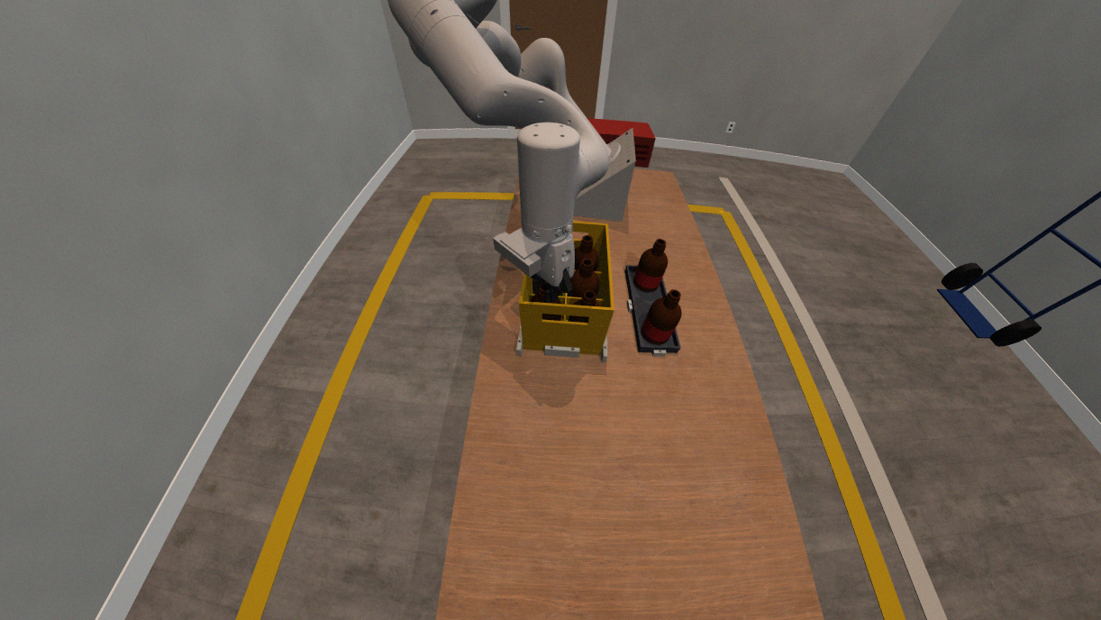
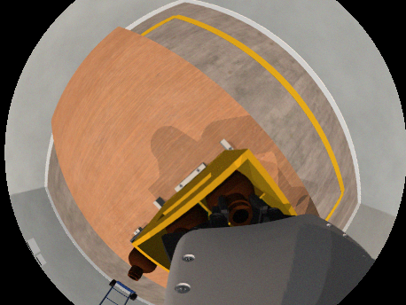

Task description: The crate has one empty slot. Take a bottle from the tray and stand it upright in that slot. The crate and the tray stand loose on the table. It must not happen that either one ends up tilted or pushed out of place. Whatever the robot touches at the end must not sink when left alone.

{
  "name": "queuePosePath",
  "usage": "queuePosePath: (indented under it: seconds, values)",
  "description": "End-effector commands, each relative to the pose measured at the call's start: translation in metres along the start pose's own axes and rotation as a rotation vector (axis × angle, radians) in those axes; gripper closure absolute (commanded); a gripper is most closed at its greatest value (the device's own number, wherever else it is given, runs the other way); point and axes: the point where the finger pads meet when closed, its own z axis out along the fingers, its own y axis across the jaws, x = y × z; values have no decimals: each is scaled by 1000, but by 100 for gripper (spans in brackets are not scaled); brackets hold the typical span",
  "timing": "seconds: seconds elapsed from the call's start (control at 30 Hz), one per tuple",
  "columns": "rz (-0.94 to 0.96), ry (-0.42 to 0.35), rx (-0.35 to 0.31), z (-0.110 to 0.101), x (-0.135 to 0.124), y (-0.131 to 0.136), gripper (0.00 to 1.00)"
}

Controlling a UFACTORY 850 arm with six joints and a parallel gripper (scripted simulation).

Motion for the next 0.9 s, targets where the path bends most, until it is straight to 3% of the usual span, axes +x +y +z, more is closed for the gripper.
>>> queuePosePath:
  seconds: [0.0,0.87]
  values:
    - [1,1,1,1,1,0,100]
    - [1,1,1,7,1,0,100]
